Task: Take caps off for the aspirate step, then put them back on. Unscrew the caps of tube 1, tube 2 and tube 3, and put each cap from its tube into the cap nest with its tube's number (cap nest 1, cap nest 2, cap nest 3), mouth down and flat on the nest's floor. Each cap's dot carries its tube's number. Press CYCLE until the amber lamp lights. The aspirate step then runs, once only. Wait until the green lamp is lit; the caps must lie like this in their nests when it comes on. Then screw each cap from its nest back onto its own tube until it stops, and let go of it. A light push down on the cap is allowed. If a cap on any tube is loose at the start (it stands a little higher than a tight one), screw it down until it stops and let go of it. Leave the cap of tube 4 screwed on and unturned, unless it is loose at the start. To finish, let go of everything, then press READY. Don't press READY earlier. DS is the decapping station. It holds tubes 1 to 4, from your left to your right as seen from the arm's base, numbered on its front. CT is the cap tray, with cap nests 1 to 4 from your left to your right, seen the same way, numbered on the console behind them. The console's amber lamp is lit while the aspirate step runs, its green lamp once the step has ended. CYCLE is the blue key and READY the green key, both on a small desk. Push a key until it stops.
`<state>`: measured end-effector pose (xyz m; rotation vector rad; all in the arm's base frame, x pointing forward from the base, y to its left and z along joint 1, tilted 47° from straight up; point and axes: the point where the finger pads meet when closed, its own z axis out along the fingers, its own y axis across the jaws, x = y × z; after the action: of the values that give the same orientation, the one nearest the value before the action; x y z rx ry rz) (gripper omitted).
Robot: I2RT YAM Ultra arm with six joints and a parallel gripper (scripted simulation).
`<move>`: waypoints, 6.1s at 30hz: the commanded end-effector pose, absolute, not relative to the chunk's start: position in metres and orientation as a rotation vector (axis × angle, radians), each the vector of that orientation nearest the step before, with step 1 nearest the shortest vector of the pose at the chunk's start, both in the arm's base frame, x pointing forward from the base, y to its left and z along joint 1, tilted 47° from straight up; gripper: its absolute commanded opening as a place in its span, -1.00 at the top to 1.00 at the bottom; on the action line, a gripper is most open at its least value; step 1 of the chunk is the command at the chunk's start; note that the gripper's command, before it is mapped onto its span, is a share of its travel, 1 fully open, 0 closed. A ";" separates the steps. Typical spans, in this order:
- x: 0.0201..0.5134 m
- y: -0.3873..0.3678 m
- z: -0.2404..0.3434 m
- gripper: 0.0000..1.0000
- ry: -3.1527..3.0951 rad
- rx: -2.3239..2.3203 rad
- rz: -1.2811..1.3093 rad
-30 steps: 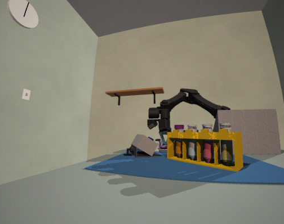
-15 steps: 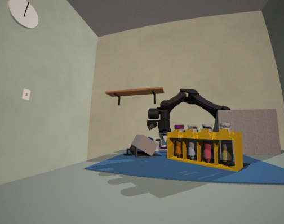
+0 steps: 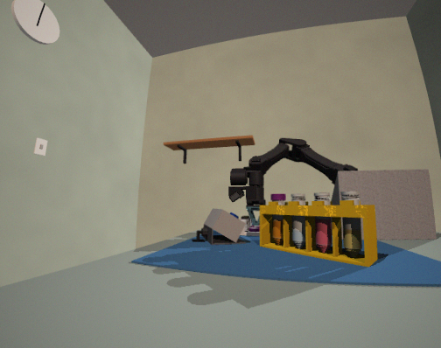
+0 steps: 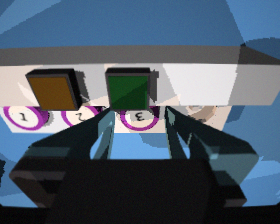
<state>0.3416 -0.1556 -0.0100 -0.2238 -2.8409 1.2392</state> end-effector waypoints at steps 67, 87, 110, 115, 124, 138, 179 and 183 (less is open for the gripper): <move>0.355 -0.053 0.086 0.06 -2.852 -0.219 1.241; 0.355 -0.053 0.086 0.06 -2.852 -0.219 1.241; 0.355 -0.053 0.086 0.06 -2.852 -0.219 1.241; 0.355 -0.053 0.086 0.06 -2.852 -0.219 1.241; 0.363 -0.037 0.058 1.00 -2.737 0.247 1.169; 0.387 0.006 -0.020 1.00 -2.694 0.375 1.143; 0.418 0.068 -0.123 1.00 -2.696 0.375 1.142; 0.418 0.068 -0.123 1.00 -2.696 0.375 1.142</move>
<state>0.4143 0.0534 -0.1278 0.3438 -2.6693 1.1356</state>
